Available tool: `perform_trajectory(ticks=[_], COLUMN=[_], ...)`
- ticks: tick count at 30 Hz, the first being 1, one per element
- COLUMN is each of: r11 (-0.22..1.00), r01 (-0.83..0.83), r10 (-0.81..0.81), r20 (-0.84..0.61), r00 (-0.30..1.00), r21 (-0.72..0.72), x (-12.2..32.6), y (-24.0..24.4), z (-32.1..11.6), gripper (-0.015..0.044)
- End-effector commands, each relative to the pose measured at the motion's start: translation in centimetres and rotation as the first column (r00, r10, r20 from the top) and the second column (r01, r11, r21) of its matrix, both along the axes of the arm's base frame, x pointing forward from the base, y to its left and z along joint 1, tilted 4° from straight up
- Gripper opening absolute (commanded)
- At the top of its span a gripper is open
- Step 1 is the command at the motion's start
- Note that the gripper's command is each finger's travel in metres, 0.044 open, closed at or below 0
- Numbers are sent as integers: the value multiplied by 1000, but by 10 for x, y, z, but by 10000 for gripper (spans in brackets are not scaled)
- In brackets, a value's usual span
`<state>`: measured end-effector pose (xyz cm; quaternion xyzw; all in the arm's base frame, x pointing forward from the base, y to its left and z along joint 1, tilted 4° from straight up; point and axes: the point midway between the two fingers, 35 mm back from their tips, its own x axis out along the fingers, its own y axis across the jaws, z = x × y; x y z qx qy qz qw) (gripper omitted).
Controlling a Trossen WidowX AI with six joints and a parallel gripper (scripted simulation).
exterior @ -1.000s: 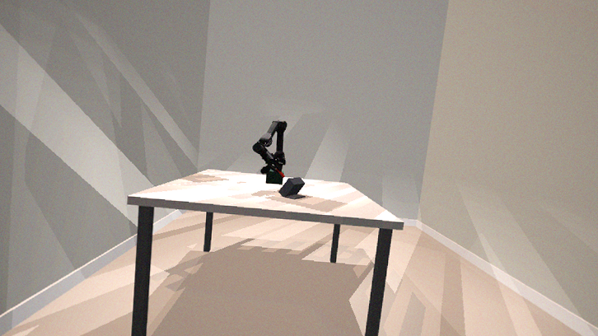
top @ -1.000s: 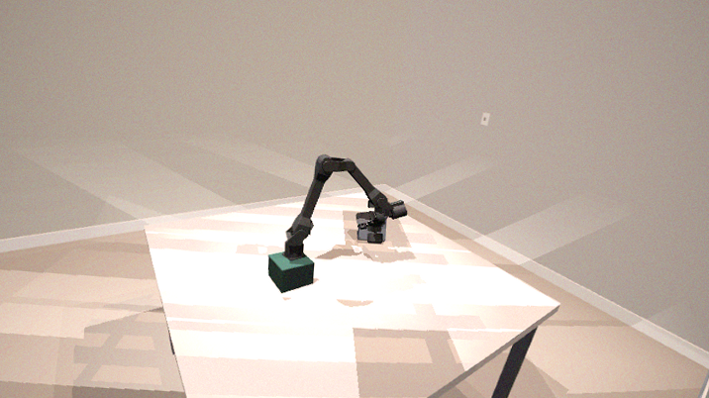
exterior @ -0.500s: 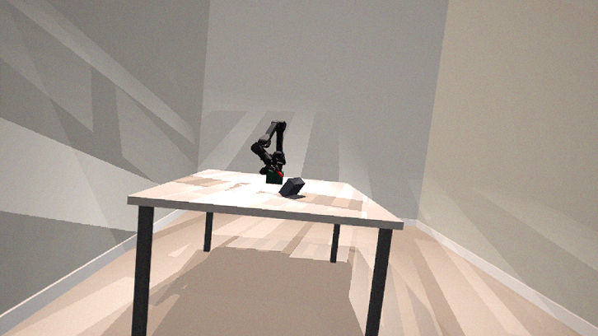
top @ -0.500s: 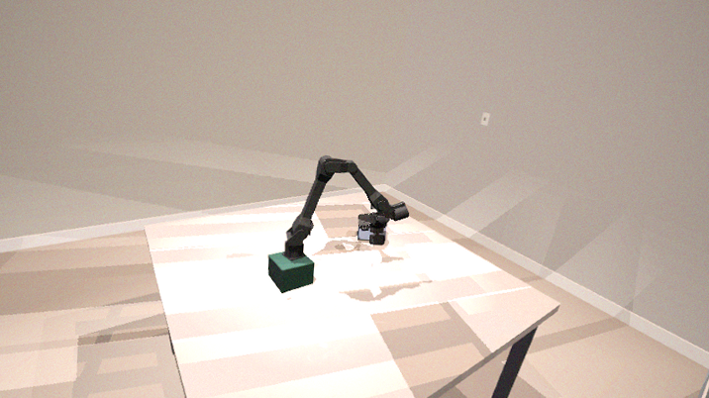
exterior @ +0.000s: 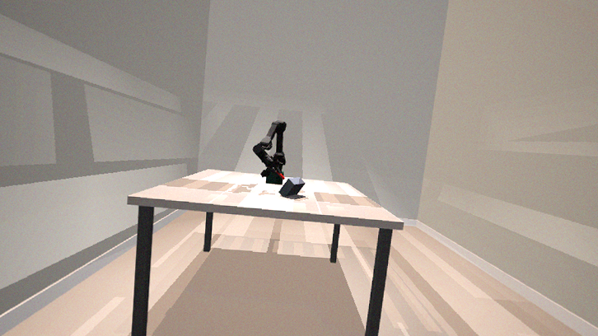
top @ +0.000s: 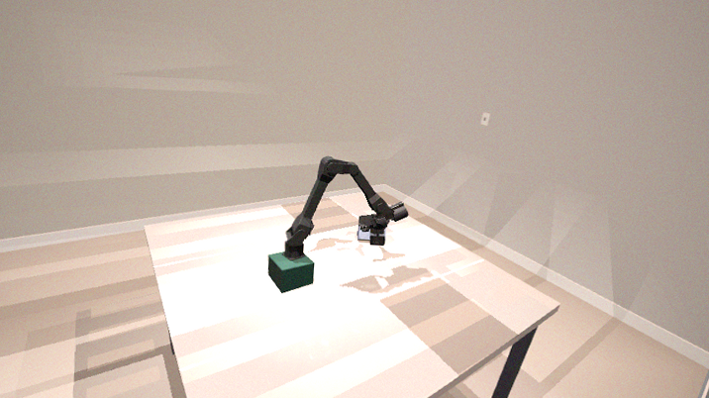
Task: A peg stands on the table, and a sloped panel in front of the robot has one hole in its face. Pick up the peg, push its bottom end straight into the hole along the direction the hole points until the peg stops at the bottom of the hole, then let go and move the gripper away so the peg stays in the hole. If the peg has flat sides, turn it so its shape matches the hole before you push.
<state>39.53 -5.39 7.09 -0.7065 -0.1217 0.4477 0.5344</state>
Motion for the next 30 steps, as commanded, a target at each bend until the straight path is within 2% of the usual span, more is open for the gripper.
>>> perform_trajectory(ticks=[1,30], r11=[1000,999], r01=[1,12], r10=[-1,-12], r20=[2,17], r00=[1000,1000], r21=[12,31], x=[3,21], y=[3,20], z=[-3,-16], gripper=[0,0])
